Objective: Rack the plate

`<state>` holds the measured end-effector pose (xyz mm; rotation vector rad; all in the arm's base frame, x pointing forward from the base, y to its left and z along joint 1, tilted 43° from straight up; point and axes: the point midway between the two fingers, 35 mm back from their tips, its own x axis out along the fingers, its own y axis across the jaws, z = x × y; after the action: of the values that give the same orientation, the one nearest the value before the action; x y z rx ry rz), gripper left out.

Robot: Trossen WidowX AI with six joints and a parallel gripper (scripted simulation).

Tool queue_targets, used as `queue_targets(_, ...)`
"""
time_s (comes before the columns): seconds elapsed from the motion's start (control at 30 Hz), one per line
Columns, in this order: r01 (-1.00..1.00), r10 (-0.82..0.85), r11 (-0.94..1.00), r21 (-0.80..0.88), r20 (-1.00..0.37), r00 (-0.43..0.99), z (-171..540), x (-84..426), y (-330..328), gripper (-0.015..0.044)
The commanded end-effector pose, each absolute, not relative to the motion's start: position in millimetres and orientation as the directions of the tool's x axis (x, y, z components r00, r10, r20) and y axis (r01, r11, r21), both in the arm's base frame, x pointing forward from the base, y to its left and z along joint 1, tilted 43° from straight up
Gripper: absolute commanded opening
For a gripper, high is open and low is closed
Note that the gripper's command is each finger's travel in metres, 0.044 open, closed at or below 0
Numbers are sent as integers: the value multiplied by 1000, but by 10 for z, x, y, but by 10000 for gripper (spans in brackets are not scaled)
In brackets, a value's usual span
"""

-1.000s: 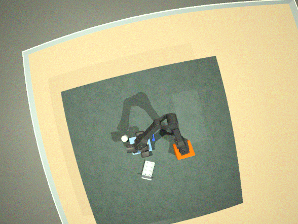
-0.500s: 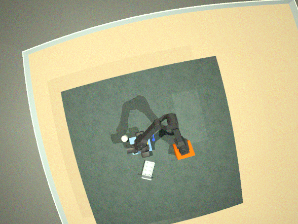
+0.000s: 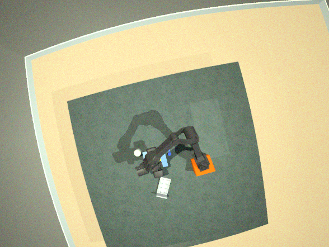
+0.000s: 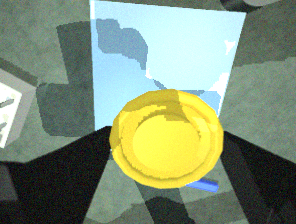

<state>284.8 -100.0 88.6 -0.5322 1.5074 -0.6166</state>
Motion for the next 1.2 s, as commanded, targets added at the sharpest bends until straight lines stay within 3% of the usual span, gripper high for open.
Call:
queue_targets(0.0, 52, -663, 746, -664, -748, -32, 1034, 2879, -847, 0)
queue_targets(0.8, 54, -677, 733, -678, -735, -42, 1631, 2946, -258, 0)
queue_targets(1.17, 367, -667, 683, -632, -744, -41, 1095, 2742, 360, 0)
